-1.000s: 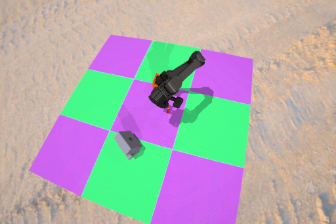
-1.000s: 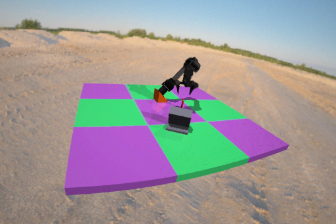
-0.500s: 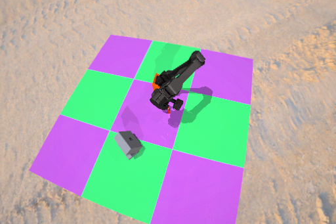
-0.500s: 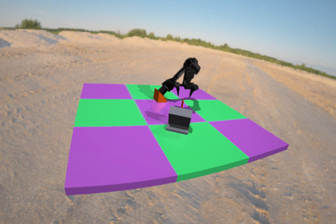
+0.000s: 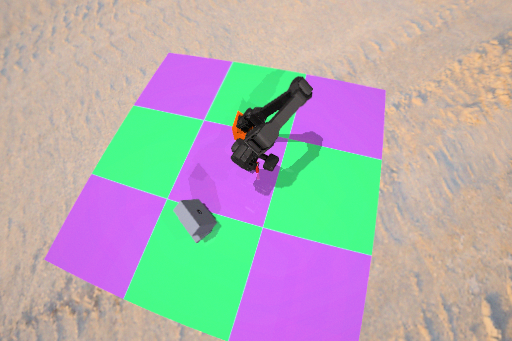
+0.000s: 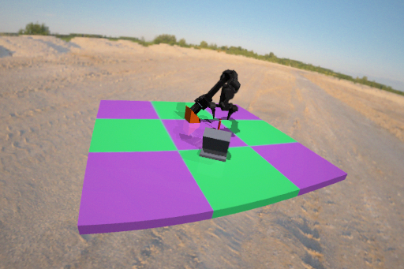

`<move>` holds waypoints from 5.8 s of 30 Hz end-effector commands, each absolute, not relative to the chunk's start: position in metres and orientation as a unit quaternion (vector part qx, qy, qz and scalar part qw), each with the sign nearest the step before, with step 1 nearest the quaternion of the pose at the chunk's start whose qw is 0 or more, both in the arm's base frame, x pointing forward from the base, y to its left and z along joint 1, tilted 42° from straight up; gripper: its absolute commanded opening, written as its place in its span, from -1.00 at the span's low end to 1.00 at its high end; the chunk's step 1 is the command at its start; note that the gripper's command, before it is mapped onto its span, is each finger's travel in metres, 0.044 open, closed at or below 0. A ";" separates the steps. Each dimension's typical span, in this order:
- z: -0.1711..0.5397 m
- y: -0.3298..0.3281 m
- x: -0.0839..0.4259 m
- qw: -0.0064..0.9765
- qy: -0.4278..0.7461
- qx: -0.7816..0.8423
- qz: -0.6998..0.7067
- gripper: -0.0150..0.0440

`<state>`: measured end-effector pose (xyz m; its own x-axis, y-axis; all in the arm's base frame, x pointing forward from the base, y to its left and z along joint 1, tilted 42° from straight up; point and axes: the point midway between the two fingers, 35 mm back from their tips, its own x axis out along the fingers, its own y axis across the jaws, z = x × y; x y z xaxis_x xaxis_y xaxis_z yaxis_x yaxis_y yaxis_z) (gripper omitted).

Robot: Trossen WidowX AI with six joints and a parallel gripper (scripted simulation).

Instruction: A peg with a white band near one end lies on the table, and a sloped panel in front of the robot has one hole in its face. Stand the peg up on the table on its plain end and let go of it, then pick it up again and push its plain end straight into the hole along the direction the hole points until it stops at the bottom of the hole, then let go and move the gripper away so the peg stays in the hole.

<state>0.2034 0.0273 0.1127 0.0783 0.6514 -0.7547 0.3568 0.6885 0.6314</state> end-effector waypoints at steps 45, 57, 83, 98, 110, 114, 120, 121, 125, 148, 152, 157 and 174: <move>0.084 0.055 0.204 0.629 0.669 0.378 0.120 -0.43; 0.102 0.036 0.205 0.629 0.670 0.377 0.116 -0.49; 0.132 -0.005 0.206 0.638 0.668 0.373 0.095 -0.49; 0.116 -0.016 0.220 0.665 0.653 0.360 0.047 -0.49; 0.106 -0.025 0.232 0.687 0.635 0.353 0.009 -0.49; 0.103 -0.028 0.236 0.694 0.628 0.352 -0.004 -0.49; 0.099 -0.033 0.242 0.705 0.616 0.350 -0.022 -0.49; 0.099 -0.034 0.244 0.707 0.614 0.350 -0.025 -0.49; 0.096 -0.037 0.248 0.714 0.605 0.350 -0.038 -0.49; 0.089 -0.055 0.274 0.753 0.543 0.355 -0.105 -0.49; 0.088 -0.058 0.279 0.760 0.531 0.358 -0.116 -0.49; 0.088 -0.061 0.285 0.767 0.514 0.361 -0.129 -0.49; 0.091 -0.073 0.304 0.790 0.452 0.377 -0.169 -0.49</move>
<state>0.3040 -0.0727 0.0942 0.5299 0.0861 -0.8436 0.5974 0.6681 0.4435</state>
